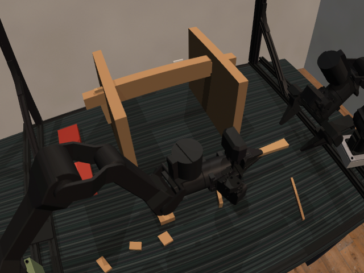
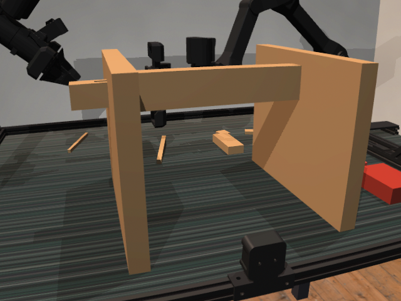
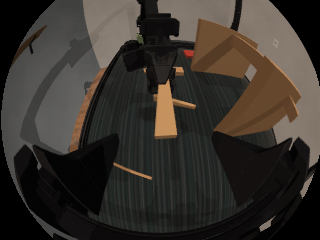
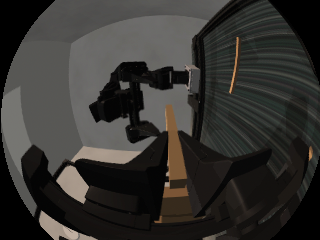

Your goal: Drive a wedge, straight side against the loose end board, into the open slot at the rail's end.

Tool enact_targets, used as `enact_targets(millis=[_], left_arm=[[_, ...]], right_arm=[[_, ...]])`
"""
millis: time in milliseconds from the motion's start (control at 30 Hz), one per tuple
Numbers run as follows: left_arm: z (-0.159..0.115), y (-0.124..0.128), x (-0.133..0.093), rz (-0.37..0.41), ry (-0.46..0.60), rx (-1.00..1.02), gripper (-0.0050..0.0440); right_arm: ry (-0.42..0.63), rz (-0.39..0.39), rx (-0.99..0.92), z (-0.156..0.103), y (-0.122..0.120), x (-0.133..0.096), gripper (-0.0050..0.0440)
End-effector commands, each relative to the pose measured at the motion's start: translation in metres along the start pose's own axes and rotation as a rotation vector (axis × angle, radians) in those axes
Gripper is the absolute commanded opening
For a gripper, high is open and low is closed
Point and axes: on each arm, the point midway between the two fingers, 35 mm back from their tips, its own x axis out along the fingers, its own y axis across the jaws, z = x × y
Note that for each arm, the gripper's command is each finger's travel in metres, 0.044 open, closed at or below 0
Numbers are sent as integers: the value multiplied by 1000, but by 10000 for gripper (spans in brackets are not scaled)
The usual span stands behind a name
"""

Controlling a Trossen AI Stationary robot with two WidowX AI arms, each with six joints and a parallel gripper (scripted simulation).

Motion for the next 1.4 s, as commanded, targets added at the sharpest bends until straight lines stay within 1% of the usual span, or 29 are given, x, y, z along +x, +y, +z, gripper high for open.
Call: enact_targets(millis=[0,400,467,833,933,967,1033,1367], left_arm=[[-2,0,1,2,-4,-22,440],[0,-1,29,2,-3,-22,440],[0,-1,29,2,-3,-22,440],[-2,0,57,2,-4,-22,440],[-2,1,60,2,-4,-22,440],[3,0,55,1,-15,-28,416],[3,0,55,1,-15,-28,416],[3,0,55,1,-15,-28,176]], right_arm=[[0,4,1,0,1,0,0],[0,4,1,0,1,0,0],[0,4,1,0,1,0,0],[0,4,1,0,1,0,0],[0,4,1,0,1,0,0],[0,4,1,0,1,0,0],[0,4,1,0,1,0,0],[0,4,1,0,1,0,0]])
